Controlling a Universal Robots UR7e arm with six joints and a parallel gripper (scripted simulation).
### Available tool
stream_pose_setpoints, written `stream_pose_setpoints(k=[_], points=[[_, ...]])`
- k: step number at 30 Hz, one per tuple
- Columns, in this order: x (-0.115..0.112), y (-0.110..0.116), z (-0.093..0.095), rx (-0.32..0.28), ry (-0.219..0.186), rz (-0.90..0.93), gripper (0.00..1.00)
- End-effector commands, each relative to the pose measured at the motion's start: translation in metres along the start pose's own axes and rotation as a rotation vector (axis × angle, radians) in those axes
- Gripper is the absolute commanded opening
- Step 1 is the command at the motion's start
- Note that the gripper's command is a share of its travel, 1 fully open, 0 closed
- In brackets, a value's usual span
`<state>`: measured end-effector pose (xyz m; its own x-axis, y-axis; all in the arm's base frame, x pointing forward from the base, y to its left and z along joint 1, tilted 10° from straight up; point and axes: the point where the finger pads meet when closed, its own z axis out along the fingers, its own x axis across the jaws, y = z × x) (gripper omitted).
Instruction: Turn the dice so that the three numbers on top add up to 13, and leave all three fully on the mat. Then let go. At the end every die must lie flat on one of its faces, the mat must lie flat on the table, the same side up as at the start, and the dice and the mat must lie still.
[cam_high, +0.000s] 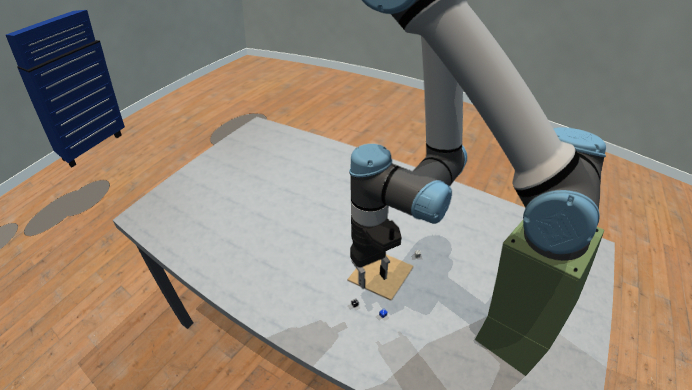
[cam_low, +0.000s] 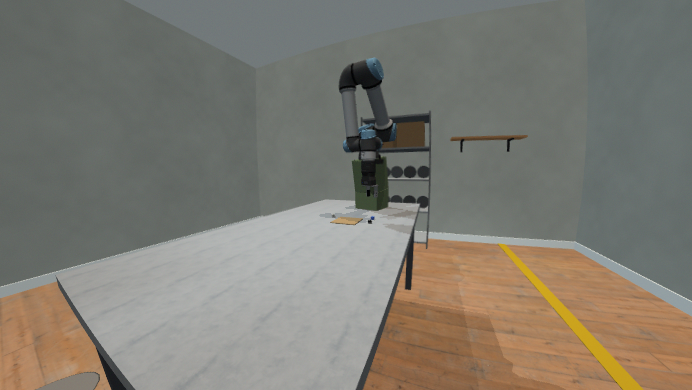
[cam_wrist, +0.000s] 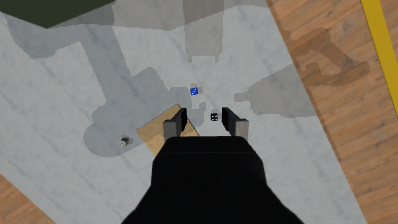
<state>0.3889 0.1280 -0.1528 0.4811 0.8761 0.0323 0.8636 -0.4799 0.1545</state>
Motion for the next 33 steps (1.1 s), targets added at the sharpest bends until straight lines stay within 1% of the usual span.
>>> stream_pose_setpoints(k=[1,4,25,33], points=[[-0.0177,-0.0224,0.0022,-0.008,0.012,-0.138,1.00],[-0.0217,-0.0274,0.0021,-0.008,0.012,-0.169,1.00],[-0.0218,-0.0275,0.0024,-0.008,0.012,-0.176,1.00],[-0.0227,-0.0284,0.0056,-0.009,0.011,-0.269,1.00]])
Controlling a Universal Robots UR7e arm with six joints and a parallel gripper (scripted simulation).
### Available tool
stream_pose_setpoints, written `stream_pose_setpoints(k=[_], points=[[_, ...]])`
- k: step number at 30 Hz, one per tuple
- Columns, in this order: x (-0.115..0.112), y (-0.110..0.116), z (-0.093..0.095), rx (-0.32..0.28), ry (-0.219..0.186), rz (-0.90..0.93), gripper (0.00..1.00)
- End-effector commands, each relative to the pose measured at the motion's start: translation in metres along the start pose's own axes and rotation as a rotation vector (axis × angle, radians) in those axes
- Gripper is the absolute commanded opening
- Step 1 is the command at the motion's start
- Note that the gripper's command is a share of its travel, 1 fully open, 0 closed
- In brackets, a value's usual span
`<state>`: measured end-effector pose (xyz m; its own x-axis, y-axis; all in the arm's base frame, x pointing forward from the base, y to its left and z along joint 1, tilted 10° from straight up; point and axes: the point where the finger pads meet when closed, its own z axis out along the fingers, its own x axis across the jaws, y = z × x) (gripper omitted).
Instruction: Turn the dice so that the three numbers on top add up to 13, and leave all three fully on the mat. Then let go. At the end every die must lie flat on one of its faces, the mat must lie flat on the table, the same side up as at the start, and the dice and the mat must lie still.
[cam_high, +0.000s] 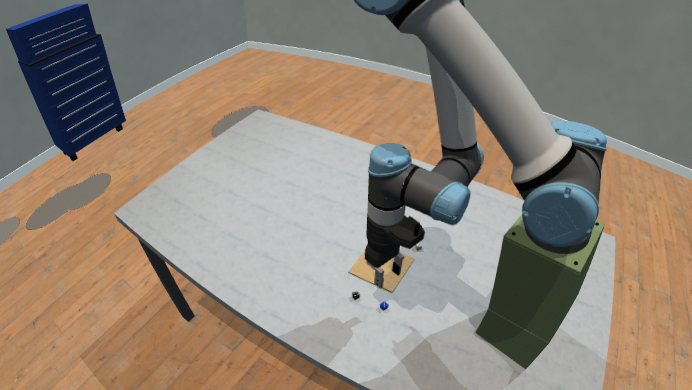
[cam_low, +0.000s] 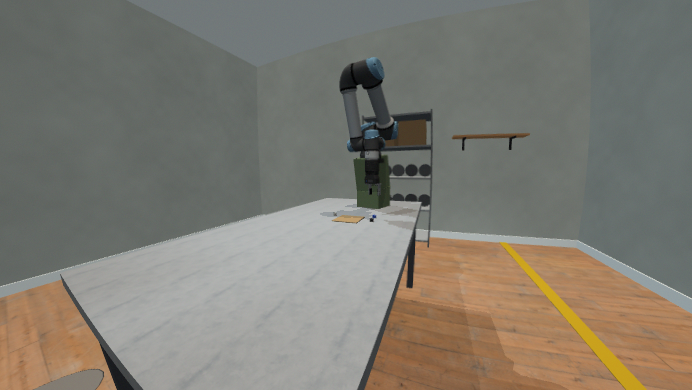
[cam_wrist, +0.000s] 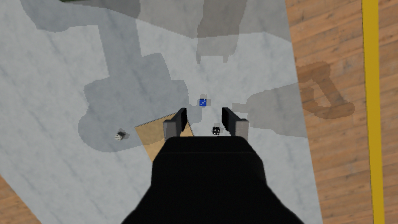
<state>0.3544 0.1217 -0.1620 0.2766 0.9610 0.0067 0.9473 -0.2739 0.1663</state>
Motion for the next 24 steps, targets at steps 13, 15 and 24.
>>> stream_pose_setpoints(k=[13,15,24], points=[[-0.003,-0.003,0.014,-0.001,0.001,-0.399,1.00],[-0.003,-0.003,0.017,-0.001,0.001,-0.485,1.00],[-0.004,-0.003,0.026,-0.001,0.001,-0.763,1.00]])
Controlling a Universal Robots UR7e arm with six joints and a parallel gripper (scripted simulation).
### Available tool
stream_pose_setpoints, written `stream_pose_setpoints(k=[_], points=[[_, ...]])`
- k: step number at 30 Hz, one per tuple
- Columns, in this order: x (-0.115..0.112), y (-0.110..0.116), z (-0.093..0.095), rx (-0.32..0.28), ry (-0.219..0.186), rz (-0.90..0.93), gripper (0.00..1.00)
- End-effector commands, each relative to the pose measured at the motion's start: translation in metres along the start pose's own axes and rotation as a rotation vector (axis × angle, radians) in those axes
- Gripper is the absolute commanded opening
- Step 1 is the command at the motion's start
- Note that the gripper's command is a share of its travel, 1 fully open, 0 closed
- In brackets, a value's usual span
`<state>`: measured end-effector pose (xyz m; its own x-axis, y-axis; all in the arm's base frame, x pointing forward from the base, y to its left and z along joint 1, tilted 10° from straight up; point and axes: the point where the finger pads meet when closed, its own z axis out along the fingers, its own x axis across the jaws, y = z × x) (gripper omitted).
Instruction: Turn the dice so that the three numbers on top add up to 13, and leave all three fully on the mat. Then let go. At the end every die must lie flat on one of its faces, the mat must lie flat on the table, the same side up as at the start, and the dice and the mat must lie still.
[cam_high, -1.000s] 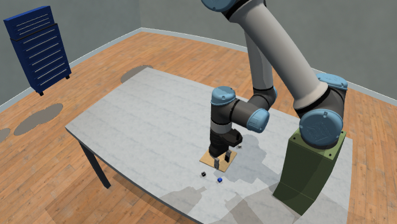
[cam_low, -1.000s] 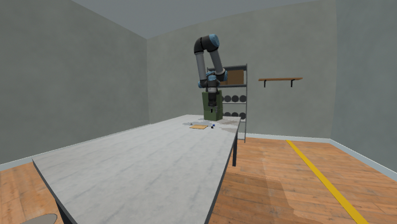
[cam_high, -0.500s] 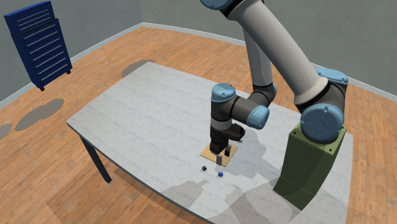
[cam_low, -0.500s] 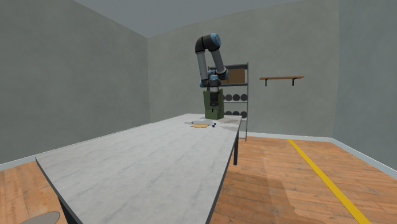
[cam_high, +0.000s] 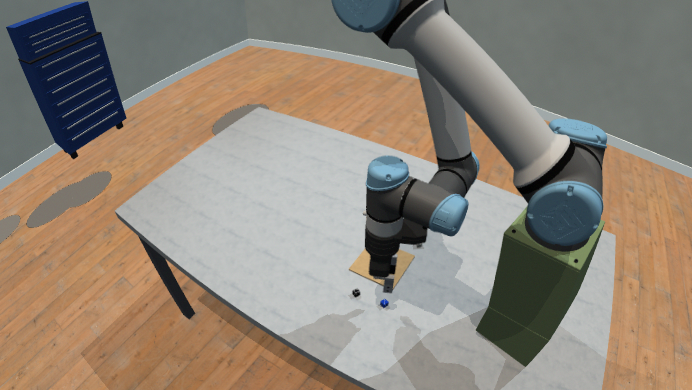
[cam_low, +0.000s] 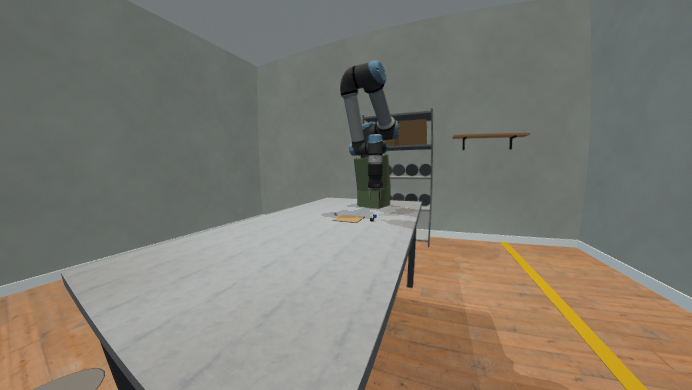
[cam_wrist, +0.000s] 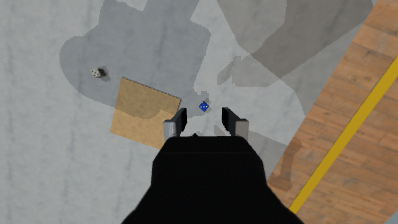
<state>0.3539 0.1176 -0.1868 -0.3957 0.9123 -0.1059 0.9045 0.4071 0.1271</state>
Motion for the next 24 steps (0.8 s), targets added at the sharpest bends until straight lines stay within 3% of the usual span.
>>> stream_pose_setpoints(k=[1,15,24], points=[[0.000,0.000,0.002,-0.006,0.004,-0.066,1.00],[0.000,0.003,0.021,-0.007,0.003,-0.606,1.00],[0.001,0.004,0.027,-0.008,0.002,-0.772,1.00]])
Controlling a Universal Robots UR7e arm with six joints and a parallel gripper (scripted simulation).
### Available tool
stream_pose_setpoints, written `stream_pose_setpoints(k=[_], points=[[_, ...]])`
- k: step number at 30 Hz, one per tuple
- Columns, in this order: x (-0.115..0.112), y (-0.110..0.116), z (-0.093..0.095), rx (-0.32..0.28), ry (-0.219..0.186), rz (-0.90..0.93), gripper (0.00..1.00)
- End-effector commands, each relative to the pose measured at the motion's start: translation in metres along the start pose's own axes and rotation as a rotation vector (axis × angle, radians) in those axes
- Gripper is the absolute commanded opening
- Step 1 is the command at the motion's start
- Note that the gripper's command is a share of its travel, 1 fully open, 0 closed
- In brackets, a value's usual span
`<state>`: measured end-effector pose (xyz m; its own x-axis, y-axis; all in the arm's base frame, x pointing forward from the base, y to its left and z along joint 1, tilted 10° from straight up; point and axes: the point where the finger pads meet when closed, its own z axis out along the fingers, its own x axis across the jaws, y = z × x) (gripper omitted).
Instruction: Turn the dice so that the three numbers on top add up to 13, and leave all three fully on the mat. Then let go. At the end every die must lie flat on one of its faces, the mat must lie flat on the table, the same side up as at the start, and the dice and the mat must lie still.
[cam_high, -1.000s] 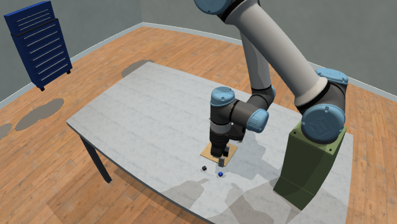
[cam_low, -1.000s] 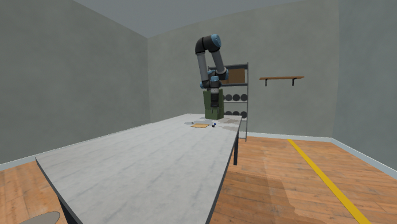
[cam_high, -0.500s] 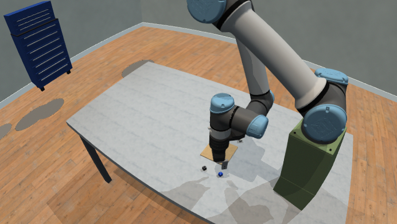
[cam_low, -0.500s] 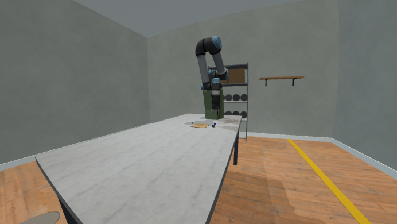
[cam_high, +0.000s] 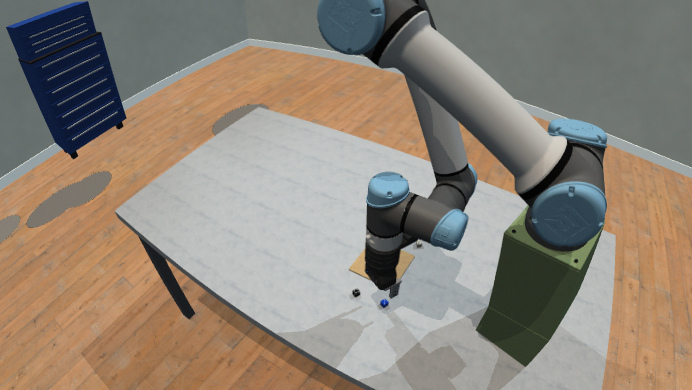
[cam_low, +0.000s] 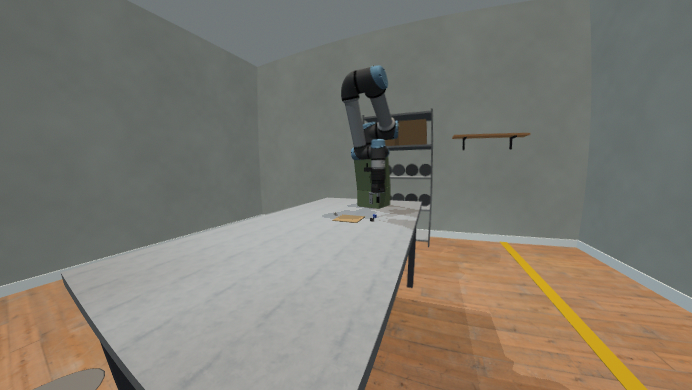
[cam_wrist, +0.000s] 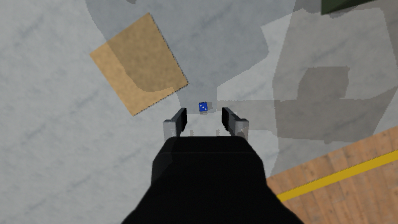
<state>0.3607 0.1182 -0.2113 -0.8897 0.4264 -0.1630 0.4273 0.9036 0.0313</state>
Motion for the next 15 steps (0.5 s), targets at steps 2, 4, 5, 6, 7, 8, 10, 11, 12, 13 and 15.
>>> stream_pose_setpoints(k=[2,4,5,6,7,8,10,11,12,13,15], points=[[-0.0006,0.0012,0.0028,-0.004,-0.001,-0.089,1.00],[-0.0006,0.0014,0.0035,-0.004,-0.001,-0.108,1.00],[-0.0006,0.0015,0.0037,-0.004,-0.001,-0.114,1.00],[-0.0006,0.0015,0.0039,-0.004,-0.001,-0.119,1.00],[-0.0006,0.0016,0.0040,-0.004,-0.001,-0.122,1.00],[-0.0006,0.0016,0.0041,-0.004,-0.001,-0.124,1.00],[-0.0006,0.0016,0.0041,-0.004,-0.001,-0.125,1.00],[-0.0006,0.0016,0.0041,-0.004,-0.001,-0.125,1.00],[-0.0006,0.0016,0.0041,-0.004,-0.001,-0.126,1.00],[-0.0006,0.0016,0.0041,-0.004,-0.001,-0.126,1.00],[-0.0006,0.0016,0.0041,-0.004,-0.001,-0.126,0.64]])
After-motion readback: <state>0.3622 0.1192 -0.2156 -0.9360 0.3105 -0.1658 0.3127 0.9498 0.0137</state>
